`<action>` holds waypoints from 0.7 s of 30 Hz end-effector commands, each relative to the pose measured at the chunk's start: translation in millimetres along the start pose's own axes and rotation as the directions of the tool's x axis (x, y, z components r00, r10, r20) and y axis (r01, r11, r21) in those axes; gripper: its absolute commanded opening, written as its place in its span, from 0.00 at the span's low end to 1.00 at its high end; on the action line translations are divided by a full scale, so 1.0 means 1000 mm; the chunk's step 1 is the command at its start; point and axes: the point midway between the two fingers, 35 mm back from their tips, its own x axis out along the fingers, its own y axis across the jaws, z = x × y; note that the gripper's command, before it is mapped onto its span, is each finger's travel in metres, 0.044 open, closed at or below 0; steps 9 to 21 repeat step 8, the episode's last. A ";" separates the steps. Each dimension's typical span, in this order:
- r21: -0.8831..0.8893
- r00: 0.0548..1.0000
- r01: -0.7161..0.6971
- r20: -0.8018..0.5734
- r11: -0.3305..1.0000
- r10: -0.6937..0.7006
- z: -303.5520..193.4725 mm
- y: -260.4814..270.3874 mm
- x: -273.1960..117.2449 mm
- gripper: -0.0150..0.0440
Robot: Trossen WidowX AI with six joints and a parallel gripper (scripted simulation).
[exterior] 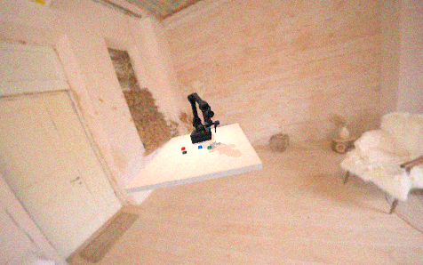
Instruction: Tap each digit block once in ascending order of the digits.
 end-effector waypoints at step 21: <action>0.004 1.000 -0.003 0.006 1.000 0.003 -0.042 0.049 -0.018 0.93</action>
